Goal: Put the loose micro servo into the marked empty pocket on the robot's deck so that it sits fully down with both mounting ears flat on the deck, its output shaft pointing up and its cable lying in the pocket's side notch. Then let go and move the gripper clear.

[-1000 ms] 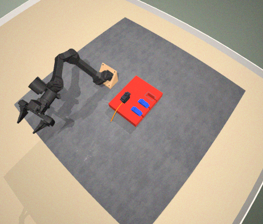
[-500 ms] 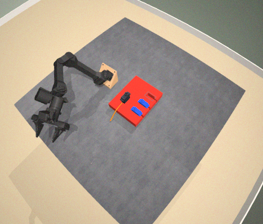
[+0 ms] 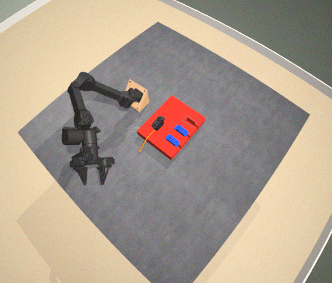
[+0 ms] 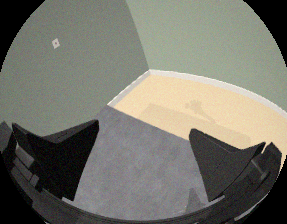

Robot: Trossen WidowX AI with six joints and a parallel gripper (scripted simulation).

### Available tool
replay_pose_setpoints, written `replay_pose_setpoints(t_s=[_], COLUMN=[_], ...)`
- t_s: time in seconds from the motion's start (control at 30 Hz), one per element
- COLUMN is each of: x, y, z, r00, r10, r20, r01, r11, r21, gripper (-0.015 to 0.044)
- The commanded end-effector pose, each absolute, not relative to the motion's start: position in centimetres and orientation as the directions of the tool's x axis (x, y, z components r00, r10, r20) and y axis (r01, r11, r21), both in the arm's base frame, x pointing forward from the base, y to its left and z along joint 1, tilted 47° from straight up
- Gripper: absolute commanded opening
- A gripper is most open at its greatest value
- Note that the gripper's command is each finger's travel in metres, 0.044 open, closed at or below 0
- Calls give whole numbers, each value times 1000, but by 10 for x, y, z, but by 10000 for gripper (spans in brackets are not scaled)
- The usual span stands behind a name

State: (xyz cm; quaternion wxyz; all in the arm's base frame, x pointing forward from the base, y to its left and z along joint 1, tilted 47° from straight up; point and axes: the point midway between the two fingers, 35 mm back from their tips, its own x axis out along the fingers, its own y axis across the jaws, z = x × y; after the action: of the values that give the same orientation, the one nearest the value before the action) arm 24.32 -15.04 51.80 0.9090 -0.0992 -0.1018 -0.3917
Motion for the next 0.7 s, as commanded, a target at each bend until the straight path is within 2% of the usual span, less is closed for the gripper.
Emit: replay_pose_setpoints(t_s=[0.0, 0.33, 0.67], x=[269, 316, 341], y=[-146, -119, -79], z=[486, 408, 322], r00=[721, 785, 747], r10=[-677, -606, -522], r20=[149, -128, -411], r01=[688, 619, 652], r11=[725, 772, 695], r21=[-38, 145, 303], gripper=[440, 440, 440])
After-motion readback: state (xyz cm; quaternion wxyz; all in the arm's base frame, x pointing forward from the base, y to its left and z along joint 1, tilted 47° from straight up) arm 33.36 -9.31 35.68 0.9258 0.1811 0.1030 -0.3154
